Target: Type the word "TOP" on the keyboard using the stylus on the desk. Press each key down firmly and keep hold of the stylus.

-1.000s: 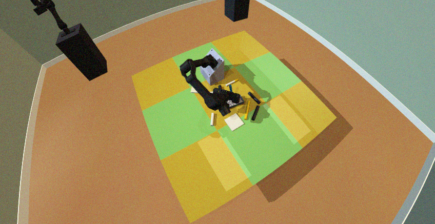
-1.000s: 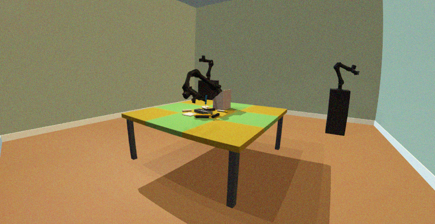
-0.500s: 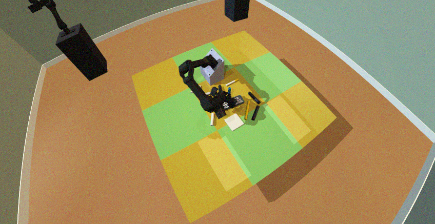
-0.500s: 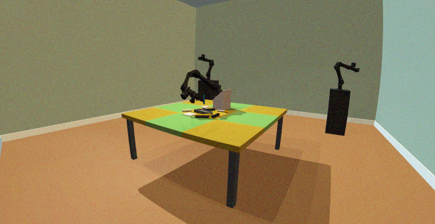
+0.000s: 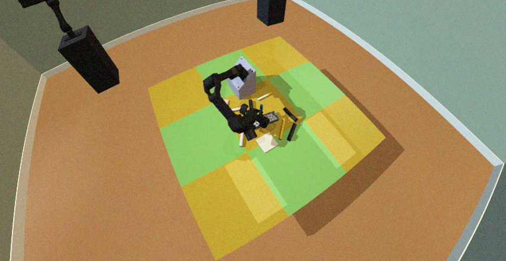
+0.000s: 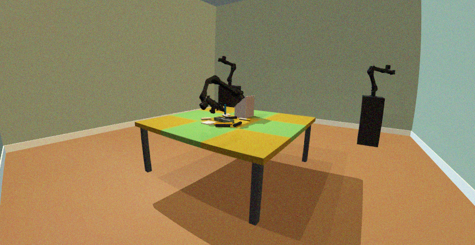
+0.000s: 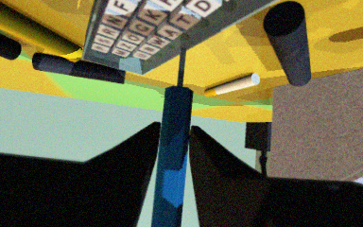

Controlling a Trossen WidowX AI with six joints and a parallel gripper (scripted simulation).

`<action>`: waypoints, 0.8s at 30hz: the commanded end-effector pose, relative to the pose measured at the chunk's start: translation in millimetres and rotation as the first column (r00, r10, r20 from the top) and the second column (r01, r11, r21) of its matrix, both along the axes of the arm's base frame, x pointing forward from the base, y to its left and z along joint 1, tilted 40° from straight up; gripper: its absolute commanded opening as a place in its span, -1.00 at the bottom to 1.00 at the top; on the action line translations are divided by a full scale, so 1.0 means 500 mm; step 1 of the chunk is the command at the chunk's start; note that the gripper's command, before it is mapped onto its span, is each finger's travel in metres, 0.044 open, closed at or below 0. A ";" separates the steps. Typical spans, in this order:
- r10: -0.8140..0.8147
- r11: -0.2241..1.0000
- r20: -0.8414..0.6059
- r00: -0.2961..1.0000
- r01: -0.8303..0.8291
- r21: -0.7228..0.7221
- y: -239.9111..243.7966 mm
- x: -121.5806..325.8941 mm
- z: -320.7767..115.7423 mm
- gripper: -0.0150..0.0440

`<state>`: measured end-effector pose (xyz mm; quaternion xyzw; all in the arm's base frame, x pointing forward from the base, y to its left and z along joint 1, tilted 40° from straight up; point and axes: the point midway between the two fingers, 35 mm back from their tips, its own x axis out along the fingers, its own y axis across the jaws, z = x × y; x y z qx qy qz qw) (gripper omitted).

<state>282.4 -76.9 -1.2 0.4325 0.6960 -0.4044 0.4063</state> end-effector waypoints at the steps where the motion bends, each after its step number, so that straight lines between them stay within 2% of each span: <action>1: 0.005 1.000 0.000 1.000 -0.005 -0.004 -0.003 -0.001 -0.002 -0.49; 4: 0.005 1.000 0.000 1.000 -0.005 -0.004 -0.003 -0.001 -0.002 -0.49; 7: 0.005 1.000 0.001 1.000 -0.005 -0.004 -0.006 0.003 -0.002 -0.22; 24: 0.005 1.000 0.001 1.000 -0.005 -0.005 -0.012 0.007 -0.007 -0.22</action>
